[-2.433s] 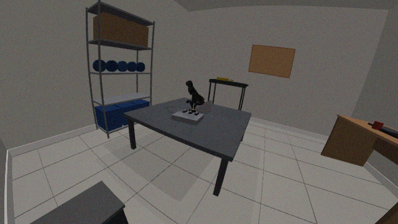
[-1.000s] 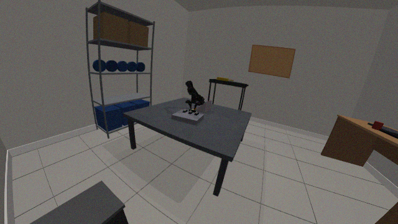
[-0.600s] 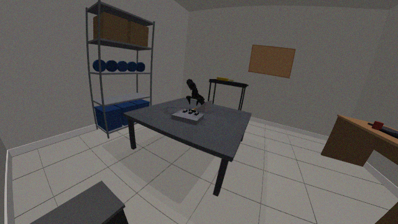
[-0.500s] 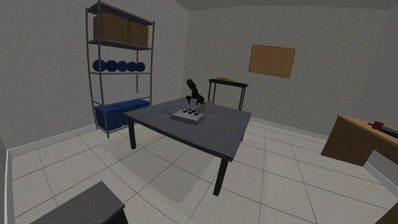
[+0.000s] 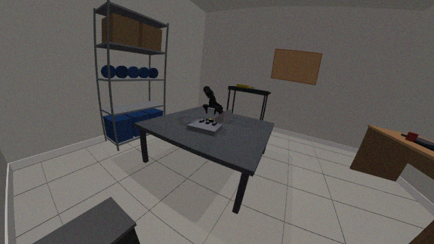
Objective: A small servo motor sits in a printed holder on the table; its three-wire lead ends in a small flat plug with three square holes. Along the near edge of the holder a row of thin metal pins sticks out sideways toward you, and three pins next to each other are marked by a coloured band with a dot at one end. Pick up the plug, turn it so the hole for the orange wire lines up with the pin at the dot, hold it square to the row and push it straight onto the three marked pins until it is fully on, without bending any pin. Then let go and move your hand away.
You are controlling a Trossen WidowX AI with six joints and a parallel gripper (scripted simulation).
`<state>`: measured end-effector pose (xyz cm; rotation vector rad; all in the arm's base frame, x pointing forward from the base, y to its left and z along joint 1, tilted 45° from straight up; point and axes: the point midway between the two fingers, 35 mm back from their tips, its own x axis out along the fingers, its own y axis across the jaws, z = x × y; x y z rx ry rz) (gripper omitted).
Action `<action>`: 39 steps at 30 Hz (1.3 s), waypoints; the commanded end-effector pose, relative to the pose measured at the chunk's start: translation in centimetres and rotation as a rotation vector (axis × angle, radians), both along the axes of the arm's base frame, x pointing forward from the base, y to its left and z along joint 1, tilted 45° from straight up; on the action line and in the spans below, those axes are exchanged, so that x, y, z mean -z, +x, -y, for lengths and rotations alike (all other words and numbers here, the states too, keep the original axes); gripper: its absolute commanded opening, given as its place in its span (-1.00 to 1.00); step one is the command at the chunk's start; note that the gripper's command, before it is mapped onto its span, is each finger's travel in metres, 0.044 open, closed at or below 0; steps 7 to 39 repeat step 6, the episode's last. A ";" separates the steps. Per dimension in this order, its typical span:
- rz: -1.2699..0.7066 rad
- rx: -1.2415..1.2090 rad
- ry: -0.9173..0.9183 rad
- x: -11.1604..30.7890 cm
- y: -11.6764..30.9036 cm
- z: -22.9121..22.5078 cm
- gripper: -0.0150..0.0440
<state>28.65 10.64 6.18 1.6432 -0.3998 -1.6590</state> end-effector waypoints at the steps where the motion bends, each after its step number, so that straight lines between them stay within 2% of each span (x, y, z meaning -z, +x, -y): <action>1: 0.000 0.003 0.002 0.0 0.0 0.0 1.00; 39: 0.000 0.003 0.002 0.0 0.0 0.0 1.00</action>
